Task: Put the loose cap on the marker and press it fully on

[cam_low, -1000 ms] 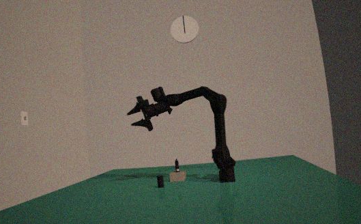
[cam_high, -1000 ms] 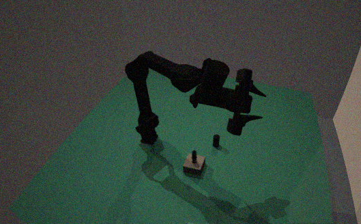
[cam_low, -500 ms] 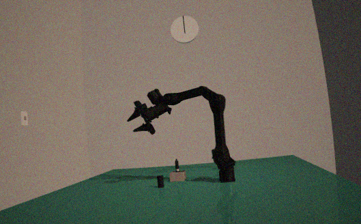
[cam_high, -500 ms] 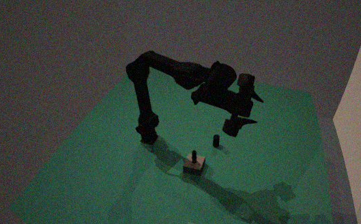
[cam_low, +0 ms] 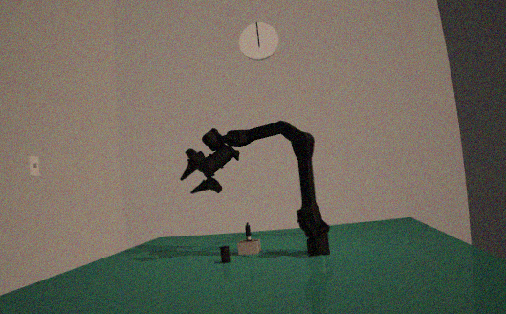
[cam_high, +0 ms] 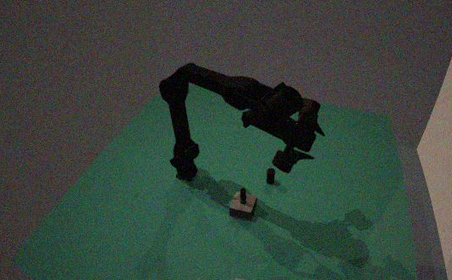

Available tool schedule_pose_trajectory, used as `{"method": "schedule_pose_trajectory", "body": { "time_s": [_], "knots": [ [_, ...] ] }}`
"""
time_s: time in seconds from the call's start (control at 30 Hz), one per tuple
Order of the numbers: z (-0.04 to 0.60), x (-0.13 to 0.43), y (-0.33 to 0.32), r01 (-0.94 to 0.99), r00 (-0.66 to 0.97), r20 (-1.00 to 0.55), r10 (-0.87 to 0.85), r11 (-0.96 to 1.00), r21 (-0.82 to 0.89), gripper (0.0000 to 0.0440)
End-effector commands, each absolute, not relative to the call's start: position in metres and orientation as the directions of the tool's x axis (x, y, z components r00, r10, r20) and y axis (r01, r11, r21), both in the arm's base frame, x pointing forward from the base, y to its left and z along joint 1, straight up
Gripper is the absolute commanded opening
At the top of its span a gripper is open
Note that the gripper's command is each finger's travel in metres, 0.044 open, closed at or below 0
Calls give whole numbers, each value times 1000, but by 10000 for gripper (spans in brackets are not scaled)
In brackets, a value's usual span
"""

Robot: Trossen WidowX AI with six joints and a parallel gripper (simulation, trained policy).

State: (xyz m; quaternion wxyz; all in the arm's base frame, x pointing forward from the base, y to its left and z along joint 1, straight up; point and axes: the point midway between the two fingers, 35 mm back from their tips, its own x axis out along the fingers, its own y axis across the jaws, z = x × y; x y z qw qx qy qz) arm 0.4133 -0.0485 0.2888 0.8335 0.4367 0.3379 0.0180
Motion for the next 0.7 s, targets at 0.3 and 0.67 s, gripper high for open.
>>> {"method": "schedule_pose_trajectory", "body": {
  "time_s": [0.3,0.67],
  "knots": [
    [261,404,-39,360,677,-662,321,640,678,314],
    [240,393,-31,433,583,-750,312,661,612,315]
  ]
}}
